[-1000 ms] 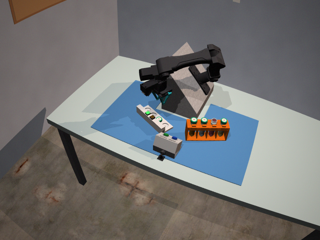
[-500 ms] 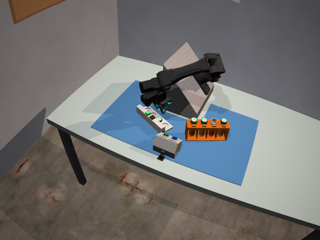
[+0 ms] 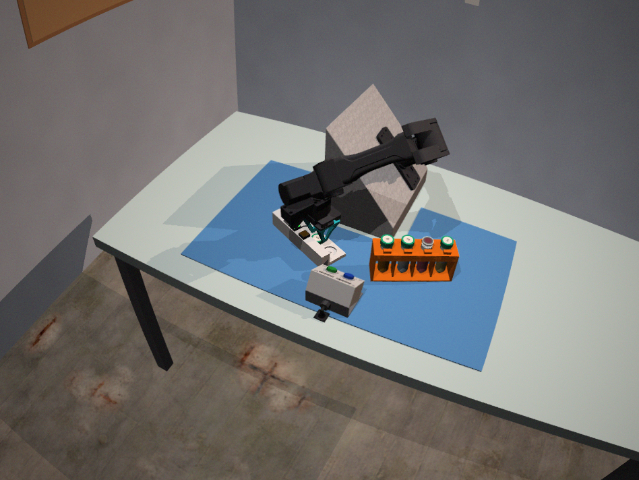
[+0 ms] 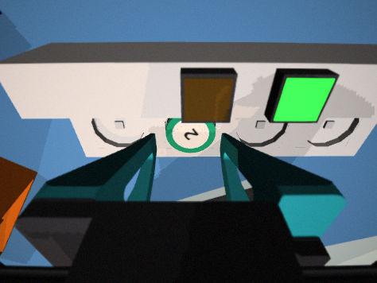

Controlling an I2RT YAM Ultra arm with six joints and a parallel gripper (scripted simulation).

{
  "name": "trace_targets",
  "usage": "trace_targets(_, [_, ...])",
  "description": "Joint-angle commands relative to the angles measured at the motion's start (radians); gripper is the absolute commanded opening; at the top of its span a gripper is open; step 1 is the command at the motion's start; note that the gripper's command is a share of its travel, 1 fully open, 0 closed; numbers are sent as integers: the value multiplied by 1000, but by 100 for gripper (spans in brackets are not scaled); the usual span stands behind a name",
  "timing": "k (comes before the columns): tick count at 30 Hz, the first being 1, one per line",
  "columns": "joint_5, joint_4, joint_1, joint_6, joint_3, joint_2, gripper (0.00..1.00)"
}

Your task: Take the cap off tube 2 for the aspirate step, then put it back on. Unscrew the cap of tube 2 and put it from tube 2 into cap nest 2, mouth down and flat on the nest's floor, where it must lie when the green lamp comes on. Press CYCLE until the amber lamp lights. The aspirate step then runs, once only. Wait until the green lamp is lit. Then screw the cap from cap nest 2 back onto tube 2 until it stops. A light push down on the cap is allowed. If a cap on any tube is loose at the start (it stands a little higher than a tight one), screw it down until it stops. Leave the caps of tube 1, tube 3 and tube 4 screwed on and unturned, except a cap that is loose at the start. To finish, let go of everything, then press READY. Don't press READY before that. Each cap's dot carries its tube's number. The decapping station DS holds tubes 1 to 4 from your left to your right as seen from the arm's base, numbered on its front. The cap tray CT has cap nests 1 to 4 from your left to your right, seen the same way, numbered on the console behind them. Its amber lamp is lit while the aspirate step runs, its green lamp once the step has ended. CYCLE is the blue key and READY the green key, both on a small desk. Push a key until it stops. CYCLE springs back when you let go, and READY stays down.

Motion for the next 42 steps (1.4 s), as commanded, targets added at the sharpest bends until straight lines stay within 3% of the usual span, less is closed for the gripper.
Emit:
trace_targets(1, [-6,25,-16,12,4,-6,47])
trace_targets(42, [-6,41,-15,14,-2,3,47])
